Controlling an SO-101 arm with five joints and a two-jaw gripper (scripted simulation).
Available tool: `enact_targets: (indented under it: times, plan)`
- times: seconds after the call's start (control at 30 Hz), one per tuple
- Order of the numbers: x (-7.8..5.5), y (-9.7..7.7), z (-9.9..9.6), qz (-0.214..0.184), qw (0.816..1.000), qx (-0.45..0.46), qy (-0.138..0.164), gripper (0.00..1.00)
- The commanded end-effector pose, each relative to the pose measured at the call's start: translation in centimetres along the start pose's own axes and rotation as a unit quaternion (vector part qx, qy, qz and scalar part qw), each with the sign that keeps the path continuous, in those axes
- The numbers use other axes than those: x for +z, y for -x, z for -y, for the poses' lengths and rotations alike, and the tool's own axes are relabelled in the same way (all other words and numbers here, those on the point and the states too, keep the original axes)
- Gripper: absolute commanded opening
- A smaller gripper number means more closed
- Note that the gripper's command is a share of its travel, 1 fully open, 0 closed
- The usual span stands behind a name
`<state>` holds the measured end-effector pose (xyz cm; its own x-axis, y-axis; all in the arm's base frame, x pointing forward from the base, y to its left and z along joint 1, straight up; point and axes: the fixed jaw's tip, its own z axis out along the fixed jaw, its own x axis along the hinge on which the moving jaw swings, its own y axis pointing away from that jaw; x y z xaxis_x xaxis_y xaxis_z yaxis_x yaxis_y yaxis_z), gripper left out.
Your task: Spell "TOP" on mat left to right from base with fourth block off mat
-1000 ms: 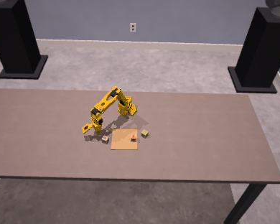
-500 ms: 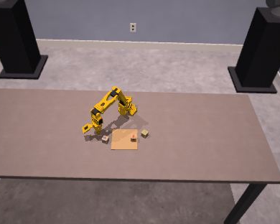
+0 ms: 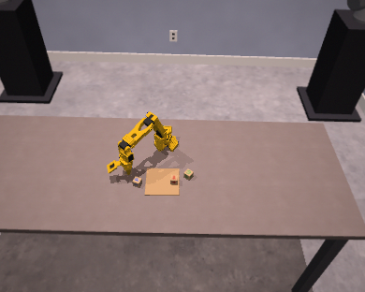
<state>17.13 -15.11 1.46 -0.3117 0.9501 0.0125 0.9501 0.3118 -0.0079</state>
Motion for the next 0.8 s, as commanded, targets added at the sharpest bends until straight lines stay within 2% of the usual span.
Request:
enact_targets:
  times: [0.0, 0.43, 0.77]
  plan:
    - [-1.99, 1.28, -0.35, 0.050, 0.998, 0.000, 0.027, 0.23]
    - [-1.98, 1.29, 0.01, 0.050, 0.998, 0.000, 0.027, 0.17]
    - [-1.98, 1.29, 0.05, 0.050, 0.998, 0.000, 0.026, 0.16]
